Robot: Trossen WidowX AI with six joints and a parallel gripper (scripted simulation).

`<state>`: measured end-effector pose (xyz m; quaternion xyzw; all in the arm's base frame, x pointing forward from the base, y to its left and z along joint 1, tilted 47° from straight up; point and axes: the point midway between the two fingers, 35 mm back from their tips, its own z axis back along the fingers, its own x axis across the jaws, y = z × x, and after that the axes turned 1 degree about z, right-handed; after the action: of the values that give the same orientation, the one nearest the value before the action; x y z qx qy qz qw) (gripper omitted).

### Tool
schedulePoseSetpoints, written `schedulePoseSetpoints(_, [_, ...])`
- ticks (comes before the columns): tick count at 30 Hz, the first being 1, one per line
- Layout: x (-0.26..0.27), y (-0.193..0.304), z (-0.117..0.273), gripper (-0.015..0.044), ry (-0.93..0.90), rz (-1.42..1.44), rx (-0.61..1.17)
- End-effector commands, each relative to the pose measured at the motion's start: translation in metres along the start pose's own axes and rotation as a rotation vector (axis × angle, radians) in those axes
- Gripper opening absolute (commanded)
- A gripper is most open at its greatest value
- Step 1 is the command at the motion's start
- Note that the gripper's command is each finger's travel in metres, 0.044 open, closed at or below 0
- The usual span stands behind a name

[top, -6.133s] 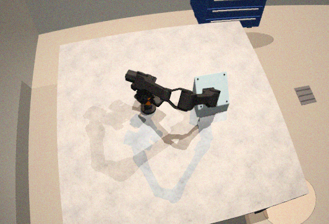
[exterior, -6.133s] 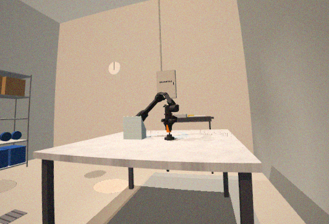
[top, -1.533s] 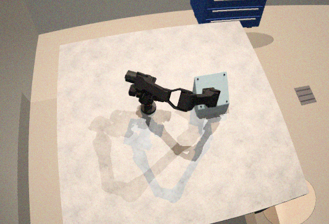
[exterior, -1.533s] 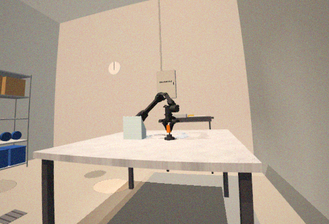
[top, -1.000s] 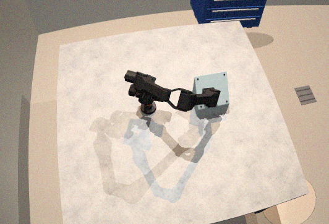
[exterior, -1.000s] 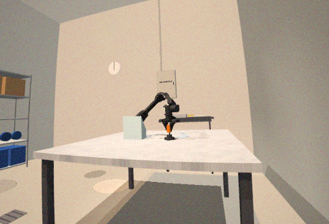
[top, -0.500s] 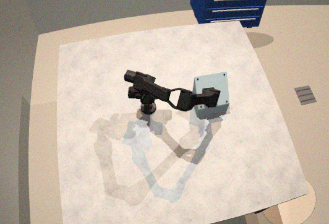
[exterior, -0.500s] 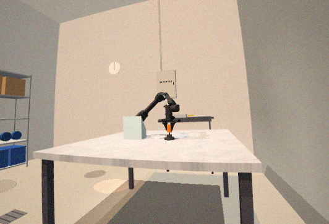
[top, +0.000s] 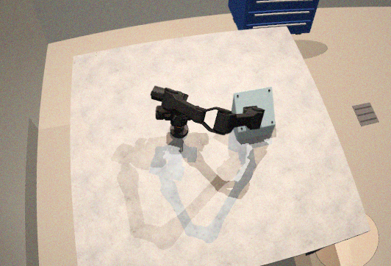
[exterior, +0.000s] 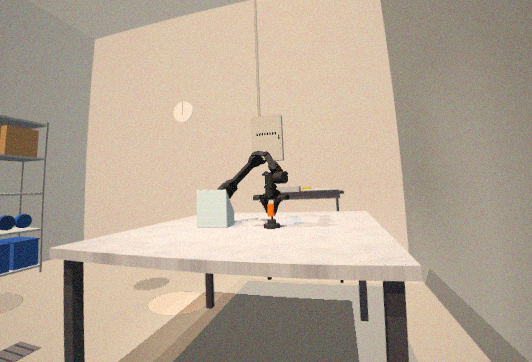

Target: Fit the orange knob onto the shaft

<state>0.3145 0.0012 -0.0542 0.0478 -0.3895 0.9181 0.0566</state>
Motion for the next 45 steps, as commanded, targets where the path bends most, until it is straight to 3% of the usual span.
schedulePoseSetpoints(1, [-0.0006, -0.0003, -0.0012, 0.0000, 0.002, 0.002, -0.003])
schedulePoseSetpoints(16, [-0.0024, 0.0011, 0.0041, 0.0000, 0.002, 0.002, -0.002])
schedulePoseSetpoints(24, [-0.0029, 0.0011, 0.0035, 0.0000, 0.003, 0.211, -0.002])
schedulePoseSetpoints(45, [-0.0003, 0.0005, -0.0005, 0.0000, 0.003, 0.211, -0.002])
